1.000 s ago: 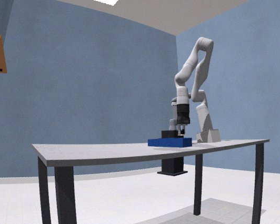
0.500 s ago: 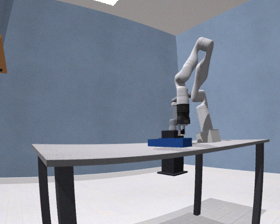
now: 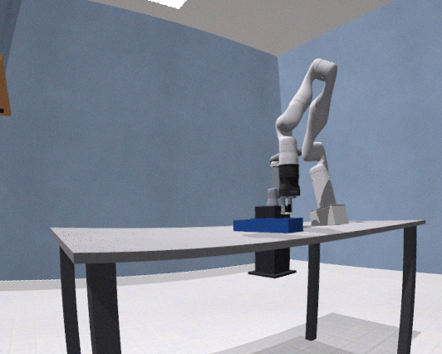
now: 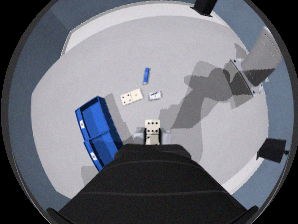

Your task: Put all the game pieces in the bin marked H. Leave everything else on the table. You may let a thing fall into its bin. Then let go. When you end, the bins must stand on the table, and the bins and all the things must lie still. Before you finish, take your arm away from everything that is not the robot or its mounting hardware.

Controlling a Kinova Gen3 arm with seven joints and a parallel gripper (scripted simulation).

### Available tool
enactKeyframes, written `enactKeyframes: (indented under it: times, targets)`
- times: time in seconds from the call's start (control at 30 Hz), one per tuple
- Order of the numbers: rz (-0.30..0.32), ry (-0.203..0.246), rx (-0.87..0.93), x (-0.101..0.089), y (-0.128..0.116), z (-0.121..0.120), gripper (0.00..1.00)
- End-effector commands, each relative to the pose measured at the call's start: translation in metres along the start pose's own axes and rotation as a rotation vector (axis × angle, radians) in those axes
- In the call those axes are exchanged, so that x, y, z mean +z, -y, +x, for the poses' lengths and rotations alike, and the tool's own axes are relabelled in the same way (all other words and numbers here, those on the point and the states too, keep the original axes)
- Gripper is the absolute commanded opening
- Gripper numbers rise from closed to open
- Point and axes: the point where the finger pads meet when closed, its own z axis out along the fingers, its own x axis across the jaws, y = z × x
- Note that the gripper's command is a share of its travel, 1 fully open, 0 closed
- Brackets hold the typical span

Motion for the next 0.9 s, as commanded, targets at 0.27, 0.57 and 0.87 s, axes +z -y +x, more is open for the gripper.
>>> enactKeyframes:
  times: [0.27, 0.57, 0.87]
  targets:
    - [-0.006, 0.003, 0.003, -0.010, -0.002, 0.000, 0.49]
    - [0.002, 0.001, 0.003, -0.009, -0.041, -0.023, 0.49]
    - [0.001, -0.005, -0.214, -0.008, -0.078, -0.041, 0.49]
